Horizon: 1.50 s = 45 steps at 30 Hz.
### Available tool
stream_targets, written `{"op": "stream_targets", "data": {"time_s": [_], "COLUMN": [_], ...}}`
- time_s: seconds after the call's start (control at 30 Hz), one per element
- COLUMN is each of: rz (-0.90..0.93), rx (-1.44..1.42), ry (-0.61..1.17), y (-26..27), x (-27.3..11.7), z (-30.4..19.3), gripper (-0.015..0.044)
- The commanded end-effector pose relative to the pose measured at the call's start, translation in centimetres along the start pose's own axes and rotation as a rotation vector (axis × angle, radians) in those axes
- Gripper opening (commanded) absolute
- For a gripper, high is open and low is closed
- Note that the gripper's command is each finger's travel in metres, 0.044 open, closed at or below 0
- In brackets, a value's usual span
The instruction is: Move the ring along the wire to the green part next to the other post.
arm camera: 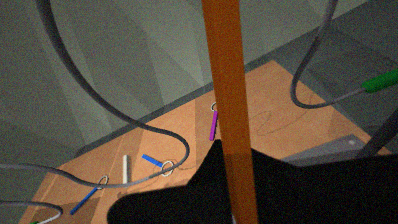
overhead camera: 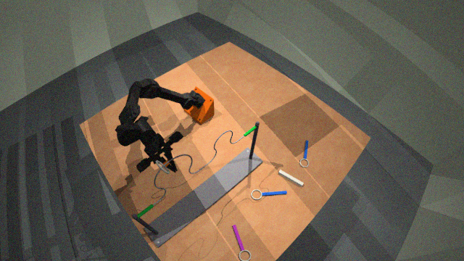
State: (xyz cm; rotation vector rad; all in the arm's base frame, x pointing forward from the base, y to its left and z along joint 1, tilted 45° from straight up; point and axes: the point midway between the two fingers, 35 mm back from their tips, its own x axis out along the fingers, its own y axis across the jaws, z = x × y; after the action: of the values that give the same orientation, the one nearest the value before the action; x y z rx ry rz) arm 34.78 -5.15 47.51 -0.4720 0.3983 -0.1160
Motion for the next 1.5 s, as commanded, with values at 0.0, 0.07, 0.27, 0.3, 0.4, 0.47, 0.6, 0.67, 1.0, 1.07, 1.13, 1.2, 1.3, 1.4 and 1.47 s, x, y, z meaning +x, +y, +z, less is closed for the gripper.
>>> {"op": "stream_targets", "data": {"time_s": [0.0, 0.07, 0.27, 0.3, 0.4, 0.47, 0.6, 0.67, 1.0, 1.07, 1.13, 1.2, 1.3, 1.4, 1.47], "rz": [-0.033, -0.049, -0.095, -0.102, -0.125, -0.140, -0.170, -0.184, -0.256, -0.270, -0.285, -0.299, -0.320, -0.341, -0.355], "rx": [-0.052, -0.077, -0.149, -0.161, -0.198, -0.222, -0.271, -0.295, -0.416, -0.441, -0.465, -0.489, -0.526, -0.562, -0.587], "ry": [-0.004, -0.007, -0.015, -0.017, -0.021, -0.024, -0.030, -0.033, -0.047, -0.050, -0.053, -0.056, -0.061, -0.065, -0.068], "y": [-0.2, -0.3, -0.7, -0.7, -0.9, -1.0, -1.2, -1.3, -1.8, -1.9, -2.0, -2.1, -2.3, -2.4, -2.5], "x": [0.0, 0.0, 0.0, 0.0, 0.1, 0.1, 0.1, 0.0, 0.0, 0.0, 0.0, 0.0, -0.1, -0.1, -0.1], "z": [0.0, 0.0, 0.0, 0.0, 0.1, 0.1, 0.1, 0.2, 0.3, 0.4, 0.4, 0.5, 0.6, 0.7, 0.7], "gripper": [-0.0150, -0.0150, -0.0150, -0.0150, -0.0150, -0.0150, -0.0150, -0.0150, -0.0150, -0.0150, -0.0150, -0.0150, -0.0150, -0.0150, -0.0150]}}
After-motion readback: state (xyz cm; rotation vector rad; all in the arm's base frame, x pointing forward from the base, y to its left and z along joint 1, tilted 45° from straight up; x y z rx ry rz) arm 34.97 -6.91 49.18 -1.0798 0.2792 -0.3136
